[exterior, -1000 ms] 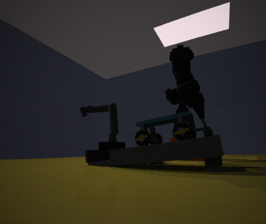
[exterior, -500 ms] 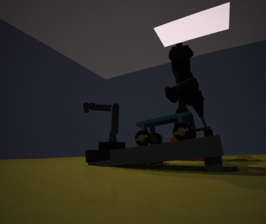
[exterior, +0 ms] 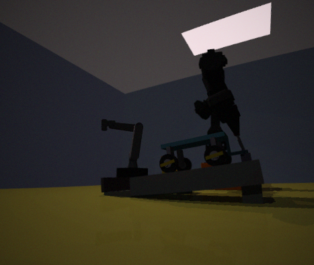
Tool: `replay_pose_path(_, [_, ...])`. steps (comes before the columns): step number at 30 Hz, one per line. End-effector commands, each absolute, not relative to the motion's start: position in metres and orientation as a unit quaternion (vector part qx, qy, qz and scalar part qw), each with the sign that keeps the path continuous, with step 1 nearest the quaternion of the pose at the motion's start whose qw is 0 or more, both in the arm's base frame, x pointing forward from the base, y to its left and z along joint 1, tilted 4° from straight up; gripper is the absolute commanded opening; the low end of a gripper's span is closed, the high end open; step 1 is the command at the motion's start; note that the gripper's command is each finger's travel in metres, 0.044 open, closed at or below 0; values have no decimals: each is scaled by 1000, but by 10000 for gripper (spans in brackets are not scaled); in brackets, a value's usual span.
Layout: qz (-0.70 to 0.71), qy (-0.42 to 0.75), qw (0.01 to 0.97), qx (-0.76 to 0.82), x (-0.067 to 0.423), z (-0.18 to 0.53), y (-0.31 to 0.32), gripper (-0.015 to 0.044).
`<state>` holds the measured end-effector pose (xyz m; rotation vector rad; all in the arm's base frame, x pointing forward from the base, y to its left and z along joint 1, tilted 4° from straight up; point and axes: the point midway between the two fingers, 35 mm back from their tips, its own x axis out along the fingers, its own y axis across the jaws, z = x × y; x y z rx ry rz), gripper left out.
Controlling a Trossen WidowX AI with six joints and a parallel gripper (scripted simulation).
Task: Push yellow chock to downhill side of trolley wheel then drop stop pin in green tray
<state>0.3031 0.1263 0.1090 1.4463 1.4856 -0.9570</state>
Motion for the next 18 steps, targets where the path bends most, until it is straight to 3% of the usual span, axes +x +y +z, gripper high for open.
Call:
replay_pose_path(1, [-375,592,418,578,304,114,127,0])
replay_pose_path(18, [-375,592,418,578,305,122,127,0])
